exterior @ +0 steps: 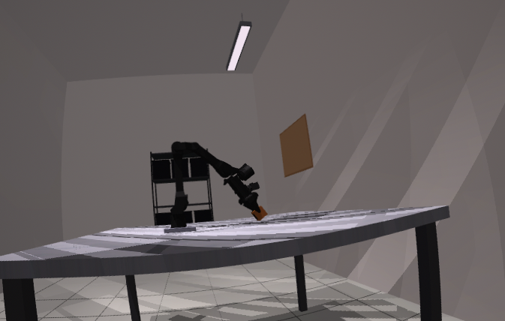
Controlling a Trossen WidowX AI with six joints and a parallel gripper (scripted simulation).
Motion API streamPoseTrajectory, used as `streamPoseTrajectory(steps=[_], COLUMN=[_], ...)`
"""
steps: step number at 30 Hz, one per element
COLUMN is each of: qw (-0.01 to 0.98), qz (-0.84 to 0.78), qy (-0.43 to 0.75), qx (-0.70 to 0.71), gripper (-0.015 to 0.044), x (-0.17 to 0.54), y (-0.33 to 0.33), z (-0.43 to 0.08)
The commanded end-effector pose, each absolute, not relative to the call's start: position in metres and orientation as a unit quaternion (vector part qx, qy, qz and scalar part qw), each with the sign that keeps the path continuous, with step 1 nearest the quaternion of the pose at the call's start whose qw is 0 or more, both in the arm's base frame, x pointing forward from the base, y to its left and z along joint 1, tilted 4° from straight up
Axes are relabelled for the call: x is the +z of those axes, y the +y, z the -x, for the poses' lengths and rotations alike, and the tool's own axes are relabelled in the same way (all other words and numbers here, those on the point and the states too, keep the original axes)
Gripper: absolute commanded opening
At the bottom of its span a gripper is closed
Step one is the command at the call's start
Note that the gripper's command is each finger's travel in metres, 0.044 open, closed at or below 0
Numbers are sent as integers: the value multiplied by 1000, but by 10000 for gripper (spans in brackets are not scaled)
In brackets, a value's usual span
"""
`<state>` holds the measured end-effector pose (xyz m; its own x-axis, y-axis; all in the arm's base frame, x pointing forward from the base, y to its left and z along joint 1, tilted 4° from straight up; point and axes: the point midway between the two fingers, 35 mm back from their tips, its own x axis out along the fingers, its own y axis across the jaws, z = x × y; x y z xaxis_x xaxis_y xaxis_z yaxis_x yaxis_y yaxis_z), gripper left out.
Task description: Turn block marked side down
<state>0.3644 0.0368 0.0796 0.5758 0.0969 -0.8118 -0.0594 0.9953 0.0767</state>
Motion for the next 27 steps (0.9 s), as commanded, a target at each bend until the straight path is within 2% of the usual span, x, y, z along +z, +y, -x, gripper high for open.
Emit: streamPoseTrajectory(steps=[1, 27], qw=[902, 969], qz=[-21, -32], qy=[430, 244], qx=[40, 35], gripper=[0, 0], x=[72, 56], y=[37, 38], z=[-368, -357])
